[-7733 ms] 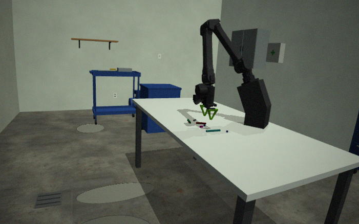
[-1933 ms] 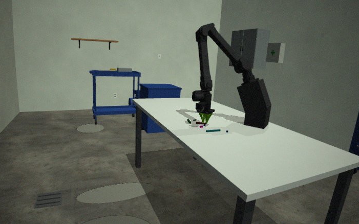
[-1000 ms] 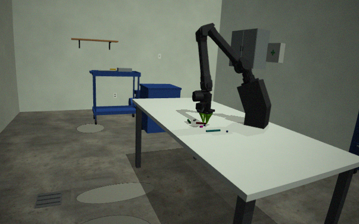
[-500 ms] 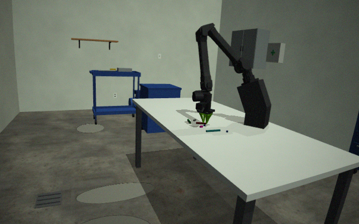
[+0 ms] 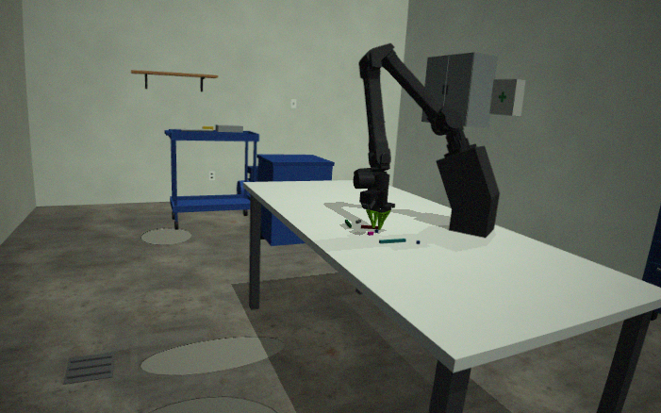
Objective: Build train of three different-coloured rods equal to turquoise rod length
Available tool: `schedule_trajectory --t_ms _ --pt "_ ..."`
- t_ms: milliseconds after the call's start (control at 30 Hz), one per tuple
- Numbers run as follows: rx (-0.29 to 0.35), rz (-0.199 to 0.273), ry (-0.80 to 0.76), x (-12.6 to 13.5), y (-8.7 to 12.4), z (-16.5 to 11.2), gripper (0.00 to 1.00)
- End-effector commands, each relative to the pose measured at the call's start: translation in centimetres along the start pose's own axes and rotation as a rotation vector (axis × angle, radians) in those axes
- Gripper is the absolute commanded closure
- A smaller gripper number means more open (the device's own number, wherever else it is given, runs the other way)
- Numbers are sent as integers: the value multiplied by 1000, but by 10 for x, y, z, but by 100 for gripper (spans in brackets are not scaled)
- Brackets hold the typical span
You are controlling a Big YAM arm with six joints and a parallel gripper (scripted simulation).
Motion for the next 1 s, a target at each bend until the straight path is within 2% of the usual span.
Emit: schedule_trajectory --t_ms 0,367,967 --pt "-1 1 -8 -2 -7 -3 77" --pt "-3 0 -7 -2 -15 -2 77" --pt "-5 0 -6 -2 -15 -1 77"
Point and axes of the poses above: the point where the finger pads meet when closed, its own y axis back along the fingers, its own x axis across the jaws, z = x × y, the point moved 5 cm from there along y, back along the fingers, and after that the axes turned 7 degrees about -y, right-handed, at the moved point
